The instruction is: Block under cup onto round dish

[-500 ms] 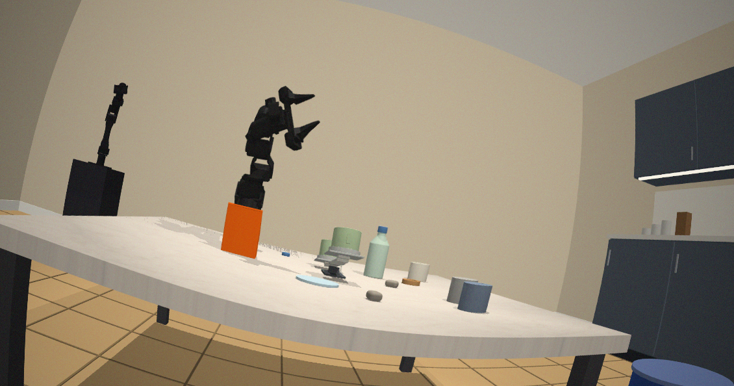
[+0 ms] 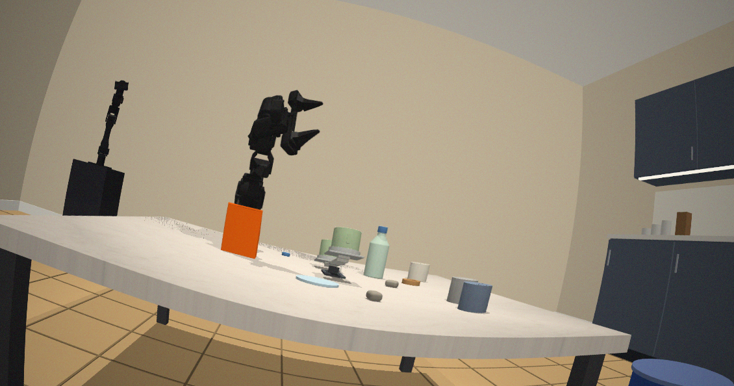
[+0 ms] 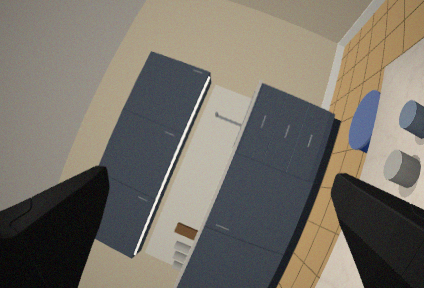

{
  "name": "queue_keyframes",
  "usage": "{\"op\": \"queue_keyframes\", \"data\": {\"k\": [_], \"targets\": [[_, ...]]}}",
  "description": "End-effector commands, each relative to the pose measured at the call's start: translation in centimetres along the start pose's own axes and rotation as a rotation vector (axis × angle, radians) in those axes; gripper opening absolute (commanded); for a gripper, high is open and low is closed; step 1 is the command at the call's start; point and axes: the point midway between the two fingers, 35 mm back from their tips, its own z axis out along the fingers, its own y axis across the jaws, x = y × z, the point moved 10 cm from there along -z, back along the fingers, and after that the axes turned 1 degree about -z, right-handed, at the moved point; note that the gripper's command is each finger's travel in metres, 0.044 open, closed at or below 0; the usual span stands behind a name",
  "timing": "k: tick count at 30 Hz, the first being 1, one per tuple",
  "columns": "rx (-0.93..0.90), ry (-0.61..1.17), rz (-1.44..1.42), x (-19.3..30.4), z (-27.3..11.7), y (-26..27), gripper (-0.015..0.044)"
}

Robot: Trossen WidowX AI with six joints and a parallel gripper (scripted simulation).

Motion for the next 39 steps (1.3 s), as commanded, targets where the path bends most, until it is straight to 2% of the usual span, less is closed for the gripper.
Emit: {"op": "queue_keyframes", "data": {"k": [1,19,29,39], "targets": [[0.062,0.005,-0.087,-0.3,0.6,-0.4,0.0440],[0.344,0.219,-0.542,0.2,2.4,-3.2,0.0440],[0.431,0.440,-0.782,1.3,2.7,-4.3,0.0440],[0.437,0.711,-0.998,2.8,2.6,-5.0,0.0440]]}}
